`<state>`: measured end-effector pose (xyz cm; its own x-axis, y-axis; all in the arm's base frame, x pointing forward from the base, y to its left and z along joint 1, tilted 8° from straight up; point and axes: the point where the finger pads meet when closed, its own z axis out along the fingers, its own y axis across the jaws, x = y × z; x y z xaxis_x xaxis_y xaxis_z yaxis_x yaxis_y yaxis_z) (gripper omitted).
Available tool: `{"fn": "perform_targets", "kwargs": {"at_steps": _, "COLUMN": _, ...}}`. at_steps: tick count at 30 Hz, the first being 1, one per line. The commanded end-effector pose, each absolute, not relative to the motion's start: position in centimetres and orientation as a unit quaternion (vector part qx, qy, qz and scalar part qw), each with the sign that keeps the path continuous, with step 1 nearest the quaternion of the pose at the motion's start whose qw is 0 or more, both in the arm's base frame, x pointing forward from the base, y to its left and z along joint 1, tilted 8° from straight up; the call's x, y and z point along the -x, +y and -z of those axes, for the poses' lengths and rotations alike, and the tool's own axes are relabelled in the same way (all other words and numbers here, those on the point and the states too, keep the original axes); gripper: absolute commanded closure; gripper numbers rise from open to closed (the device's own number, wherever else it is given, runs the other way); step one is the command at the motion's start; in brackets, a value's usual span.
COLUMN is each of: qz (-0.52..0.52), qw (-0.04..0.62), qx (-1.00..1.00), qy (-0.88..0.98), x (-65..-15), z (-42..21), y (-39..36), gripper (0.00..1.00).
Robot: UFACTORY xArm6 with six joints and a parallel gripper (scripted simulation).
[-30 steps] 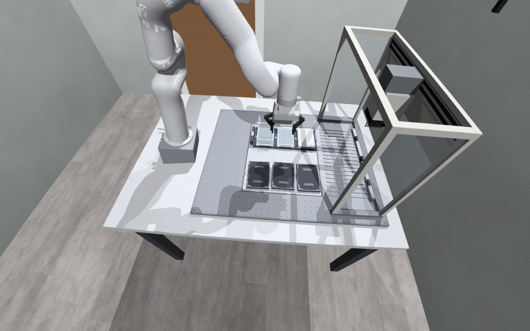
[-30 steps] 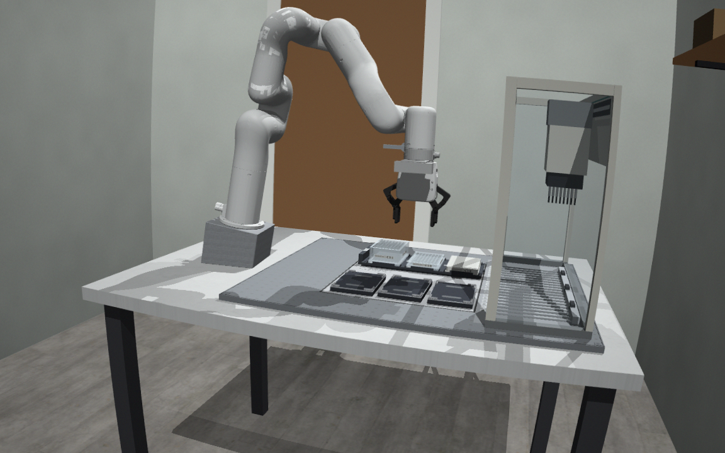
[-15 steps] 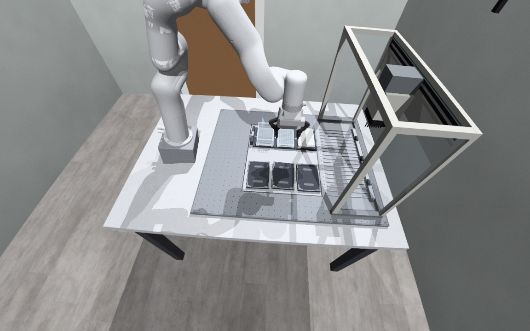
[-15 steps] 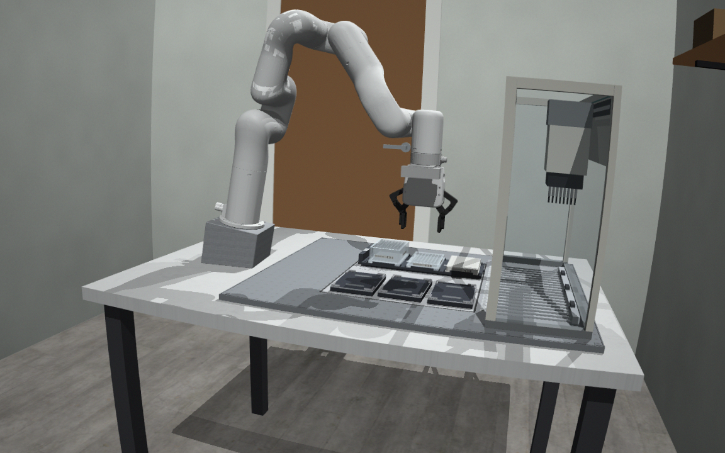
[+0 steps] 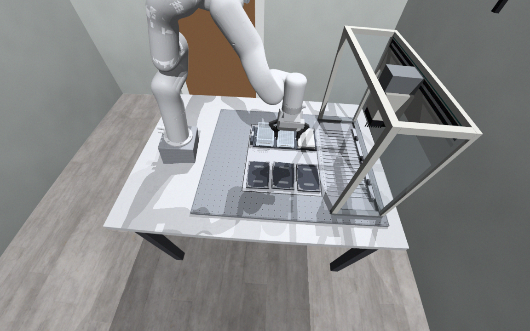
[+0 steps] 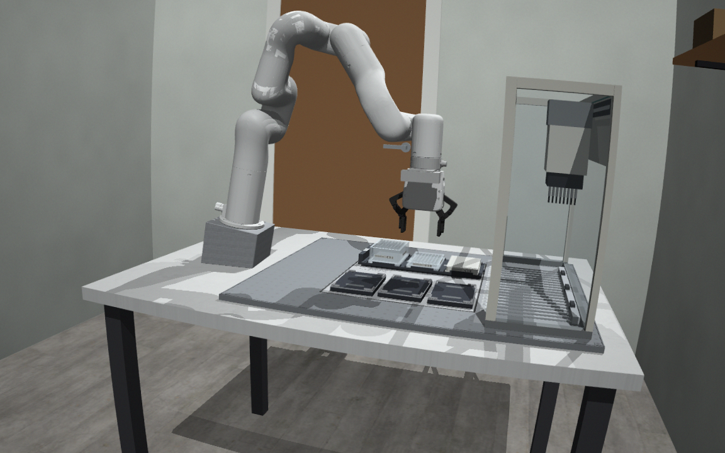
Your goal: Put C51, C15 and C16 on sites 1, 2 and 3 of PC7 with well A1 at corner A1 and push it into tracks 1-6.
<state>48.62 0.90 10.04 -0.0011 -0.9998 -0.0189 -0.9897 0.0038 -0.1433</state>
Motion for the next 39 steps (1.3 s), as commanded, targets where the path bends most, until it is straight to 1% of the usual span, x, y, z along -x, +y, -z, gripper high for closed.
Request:
{"fn": "perform_targets", "kwargs": {"at_steps": 1, "qz": 0.046, "qw": 0.059, "qx": 0.704, "qy": 0.706, "x": -48.9, "z": -9.5, "y": 0.9, "gripper": 0.00}}
{"fn": "perform_targets", "kwargs": {"at_steps": 39, "qz": 0.046, "qw": 0.059, "qx": 0.704, "qy": 0.706, "x": -49.7, "z": -3.9, "y": 1.0, "gripper": 0.00}}
